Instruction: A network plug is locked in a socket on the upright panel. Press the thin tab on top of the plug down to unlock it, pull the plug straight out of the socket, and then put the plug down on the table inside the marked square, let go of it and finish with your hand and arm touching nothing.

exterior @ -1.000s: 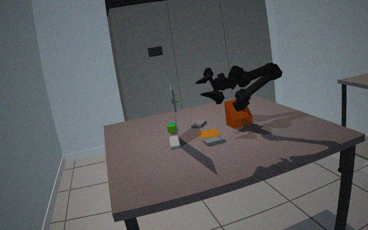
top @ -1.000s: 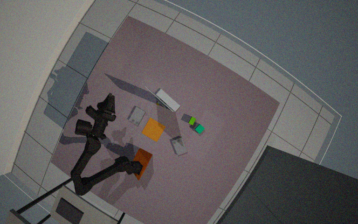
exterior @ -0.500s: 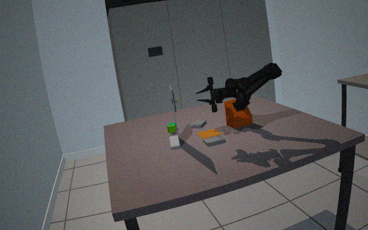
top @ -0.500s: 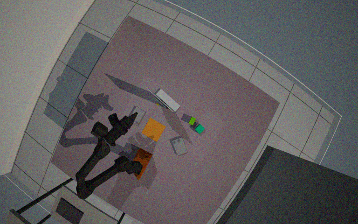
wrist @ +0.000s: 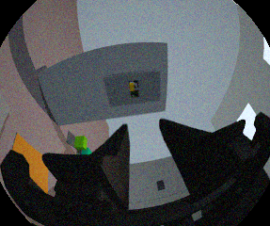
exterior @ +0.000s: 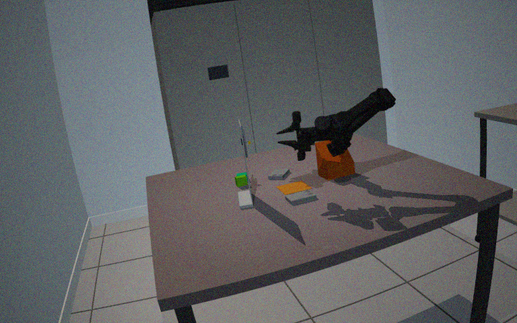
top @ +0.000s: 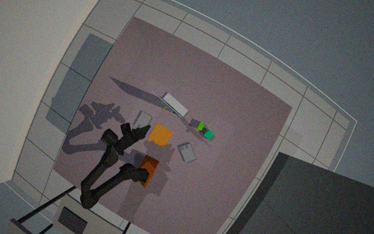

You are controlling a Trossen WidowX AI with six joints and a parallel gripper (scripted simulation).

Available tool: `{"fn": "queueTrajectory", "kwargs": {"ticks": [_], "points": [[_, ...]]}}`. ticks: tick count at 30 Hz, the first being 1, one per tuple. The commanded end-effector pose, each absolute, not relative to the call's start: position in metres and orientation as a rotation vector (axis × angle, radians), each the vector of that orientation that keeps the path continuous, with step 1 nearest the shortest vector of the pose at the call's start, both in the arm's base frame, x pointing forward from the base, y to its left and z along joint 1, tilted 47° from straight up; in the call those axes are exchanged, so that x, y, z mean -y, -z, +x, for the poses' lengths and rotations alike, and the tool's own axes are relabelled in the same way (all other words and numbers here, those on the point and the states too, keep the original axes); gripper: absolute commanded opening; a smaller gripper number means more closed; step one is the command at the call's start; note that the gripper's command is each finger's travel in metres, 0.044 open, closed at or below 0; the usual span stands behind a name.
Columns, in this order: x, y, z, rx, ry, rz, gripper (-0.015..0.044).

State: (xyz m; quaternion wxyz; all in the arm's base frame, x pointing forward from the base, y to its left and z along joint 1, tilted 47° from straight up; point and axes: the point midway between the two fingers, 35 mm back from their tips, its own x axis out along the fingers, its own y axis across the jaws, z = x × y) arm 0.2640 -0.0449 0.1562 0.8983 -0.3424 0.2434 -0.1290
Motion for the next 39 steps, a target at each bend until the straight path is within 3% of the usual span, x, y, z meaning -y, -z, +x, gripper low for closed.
{"fn": "queueTrajectory", "kwargs": {"ticks": [1,39], "points": [[0.047,-0.155,0.270,-0.510,0.272,-0.717,0.0156],[0.064,-0.144,0.336,-0.507,0.273,-0.718,0.0156]]}}
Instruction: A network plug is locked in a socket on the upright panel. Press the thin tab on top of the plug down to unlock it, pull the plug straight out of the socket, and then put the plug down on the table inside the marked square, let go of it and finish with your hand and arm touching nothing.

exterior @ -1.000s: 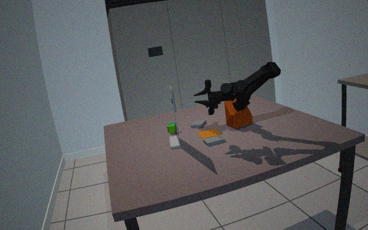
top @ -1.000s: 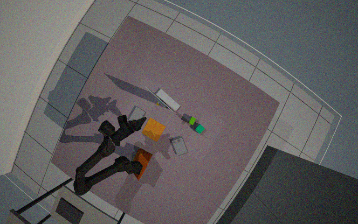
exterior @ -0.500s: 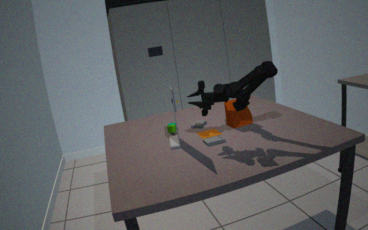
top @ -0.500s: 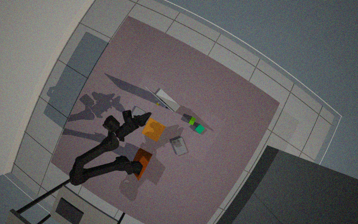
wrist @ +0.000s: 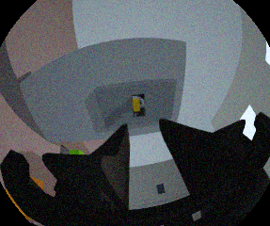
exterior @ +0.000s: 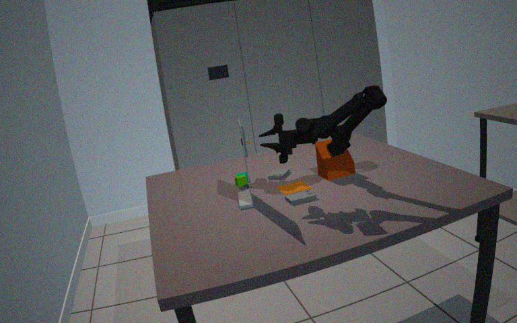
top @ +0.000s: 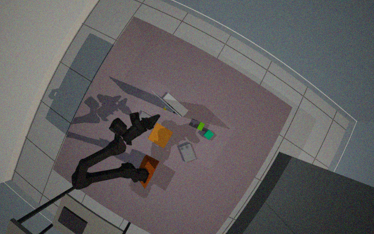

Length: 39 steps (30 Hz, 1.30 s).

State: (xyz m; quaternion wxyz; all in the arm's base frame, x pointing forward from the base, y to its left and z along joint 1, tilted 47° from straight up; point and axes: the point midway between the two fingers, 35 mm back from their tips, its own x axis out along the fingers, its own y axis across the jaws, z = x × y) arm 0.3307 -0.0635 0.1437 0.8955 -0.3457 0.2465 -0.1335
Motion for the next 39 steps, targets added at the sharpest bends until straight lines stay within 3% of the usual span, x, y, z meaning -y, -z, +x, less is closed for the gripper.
{"fn": "queueTrajectory", "kwargs": {"ticks": [1,39], "points": [[0.065,-0.144,0.337,-0.507,0.274,-0.718,0.0156],[0.076,-0.135,0.376,-0.505,0.274,-0.719,0.0156]]}}
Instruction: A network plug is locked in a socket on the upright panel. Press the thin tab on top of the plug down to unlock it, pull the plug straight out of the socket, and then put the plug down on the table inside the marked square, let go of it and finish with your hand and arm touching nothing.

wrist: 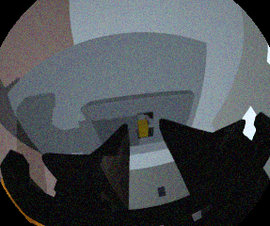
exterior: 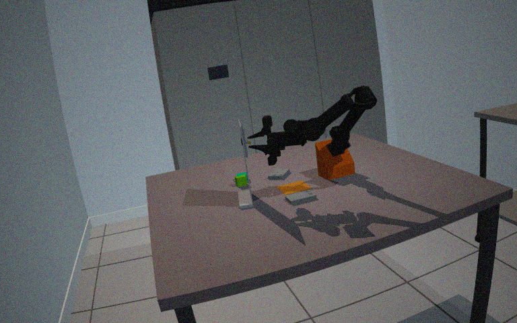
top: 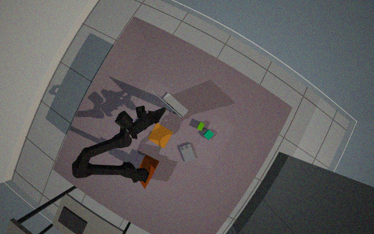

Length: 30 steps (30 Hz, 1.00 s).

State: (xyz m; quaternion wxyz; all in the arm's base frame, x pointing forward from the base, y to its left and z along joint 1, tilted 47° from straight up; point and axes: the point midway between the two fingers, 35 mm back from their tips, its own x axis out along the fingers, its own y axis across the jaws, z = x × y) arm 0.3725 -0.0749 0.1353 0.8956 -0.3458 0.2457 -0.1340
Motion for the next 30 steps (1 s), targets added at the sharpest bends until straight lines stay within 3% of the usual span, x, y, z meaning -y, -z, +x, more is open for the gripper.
{"fn": "queueTrajectory", "kwargs": {"ticks": [1,20,30], "points": [[0.0756,-0.1350,0.3764,-0.505,0.274,-0.719,0.0130],[0.0756,-0.1350,0.3764,-0.505,0.274,-0.719,0.0003],[0.0751,-0.1353,0.3737,-0.505,0.274,-0.719,0.0000]]}}
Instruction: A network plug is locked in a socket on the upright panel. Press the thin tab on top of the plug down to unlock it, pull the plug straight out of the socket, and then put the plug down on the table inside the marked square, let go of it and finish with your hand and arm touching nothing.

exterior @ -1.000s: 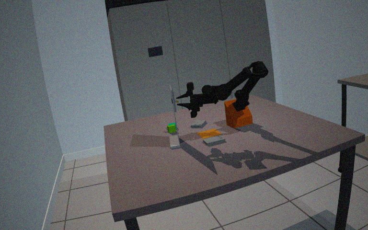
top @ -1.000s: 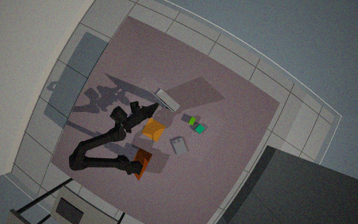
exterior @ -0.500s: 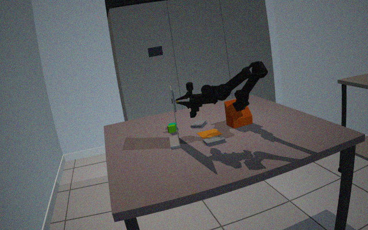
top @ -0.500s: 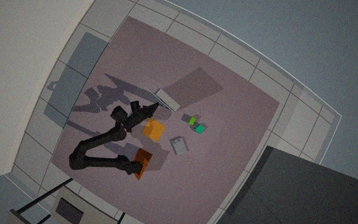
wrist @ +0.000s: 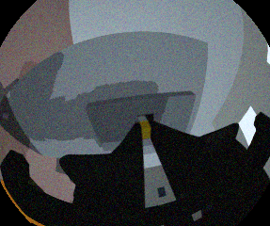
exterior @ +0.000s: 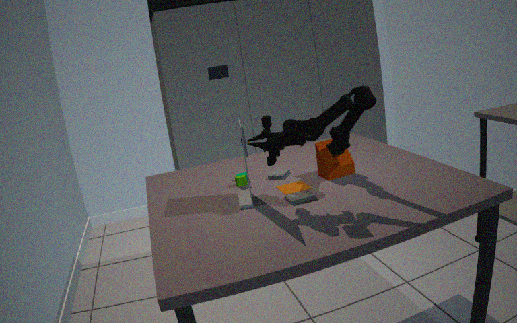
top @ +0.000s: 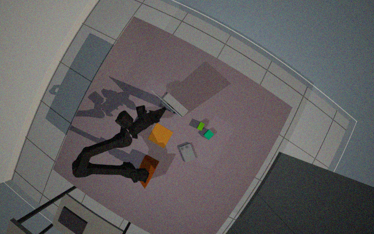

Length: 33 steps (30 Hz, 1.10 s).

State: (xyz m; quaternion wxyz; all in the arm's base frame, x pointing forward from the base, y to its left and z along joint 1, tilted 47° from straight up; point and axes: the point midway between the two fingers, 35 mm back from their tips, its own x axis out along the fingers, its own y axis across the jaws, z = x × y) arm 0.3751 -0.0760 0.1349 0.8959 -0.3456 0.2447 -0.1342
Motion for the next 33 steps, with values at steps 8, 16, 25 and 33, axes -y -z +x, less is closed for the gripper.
{"fn": "queueTrajectory", "kwargs": {"ticks": [8,16,25,33], "points": [[0.074,-0.136,0.370,-0.506,0.274,-0.719,0.0000],[0.073,-0.136,0.366,-0.506,0.274,-0.719,0.0000],[0.072,-0.137,0.362,-0.506,0.274,-0.719,0.0000],[0.071,-0.138,0.358,-0.506,0.274,-0.719,0.0000]]}}
